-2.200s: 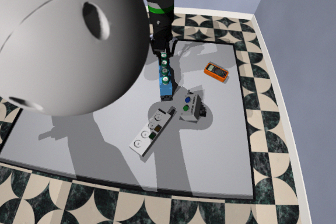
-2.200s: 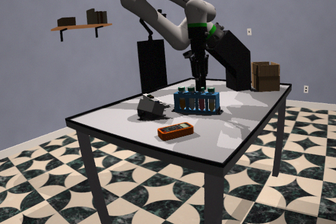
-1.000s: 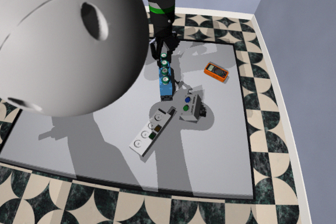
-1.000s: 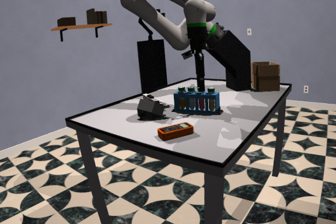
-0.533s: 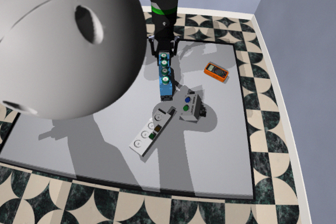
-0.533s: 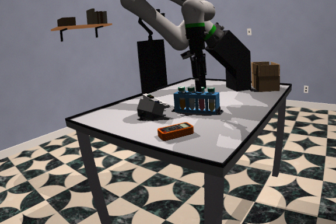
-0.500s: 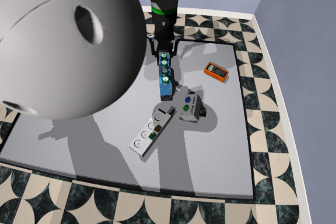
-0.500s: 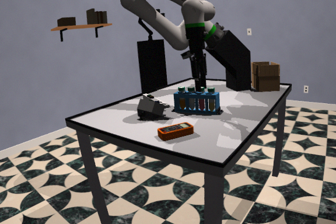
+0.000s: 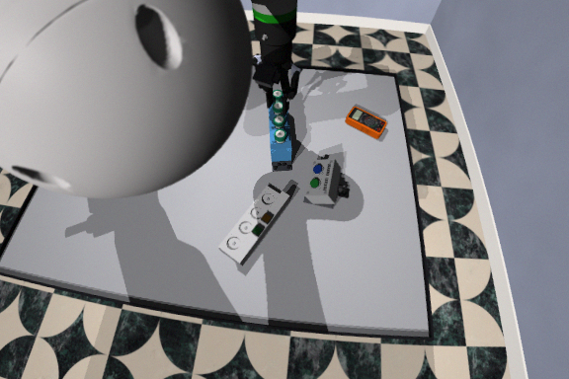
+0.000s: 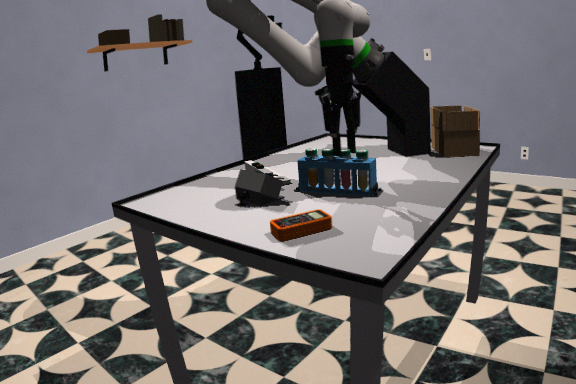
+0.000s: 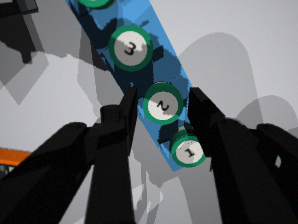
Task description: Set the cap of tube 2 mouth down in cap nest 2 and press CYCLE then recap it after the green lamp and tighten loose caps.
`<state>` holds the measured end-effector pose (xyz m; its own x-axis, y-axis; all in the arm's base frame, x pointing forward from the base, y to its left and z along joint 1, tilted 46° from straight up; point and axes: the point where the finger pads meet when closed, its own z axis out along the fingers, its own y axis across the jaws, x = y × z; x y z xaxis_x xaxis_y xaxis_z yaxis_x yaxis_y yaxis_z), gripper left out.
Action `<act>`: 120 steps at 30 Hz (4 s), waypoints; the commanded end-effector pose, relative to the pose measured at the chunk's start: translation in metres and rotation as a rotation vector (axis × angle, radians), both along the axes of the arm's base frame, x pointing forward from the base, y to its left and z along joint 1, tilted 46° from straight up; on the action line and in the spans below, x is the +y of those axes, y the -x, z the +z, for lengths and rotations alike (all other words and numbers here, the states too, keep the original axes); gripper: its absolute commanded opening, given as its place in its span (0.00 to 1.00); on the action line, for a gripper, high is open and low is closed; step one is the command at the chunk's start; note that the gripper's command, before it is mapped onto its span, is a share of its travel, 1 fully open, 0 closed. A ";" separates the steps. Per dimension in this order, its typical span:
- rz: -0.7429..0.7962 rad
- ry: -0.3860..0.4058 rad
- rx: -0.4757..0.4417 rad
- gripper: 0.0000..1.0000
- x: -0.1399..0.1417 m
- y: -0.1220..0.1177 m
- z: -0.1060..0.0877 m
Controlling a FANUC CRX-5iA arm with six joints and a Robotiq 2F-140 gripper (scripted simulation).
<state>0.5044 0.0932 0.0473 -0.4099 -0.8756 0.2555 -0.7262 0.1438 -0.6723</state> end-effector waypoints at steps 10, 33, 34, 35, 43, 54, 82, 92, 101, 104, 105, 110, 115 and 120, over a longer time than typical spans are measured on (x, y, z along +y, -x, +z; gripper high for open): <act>0.000 0.000 -0.006 0.30 0.001 0.000 0.000; 0.589 0.471 0.386 0.30 0.000 0.000 0.000; 0.623 0.499 0.409 0.30 0.000 0.000 0.000; 0.658 0.527 0.432 0.30 0.000 0.000 0.000; 0.725 0.580 0.477 0.30 0.000 -0.001 0.000; 0.725 0.580 0.477 0.41 0.001 0.000 0.001; 0.000 0.000 -0.007 0.41 0.001 0.000 0.001; 0.000 0.000 -0.006 0.30 0.001 0.000 0.001; 0.000 0.000 -0.006 0.30 0.001 0.000 0.001; 0.069 0.056 0.040 0.30 0.001 0.000 0.001; 0.104 0.083 0.063 0.30 0.001 0.000 0.001; 0.277 0.222 0.178 0.30 0.001 0.000 0.001; 0.414 0.332 0.269 0.30 0.001 0.000 0.001; 0.554 0.444 0.363 0.30 0.001 0.000 0.001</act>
<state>0.5039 0.0934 0.0473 0.0570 -0.7987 0.5991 -0.8142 -0.3844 -0.4350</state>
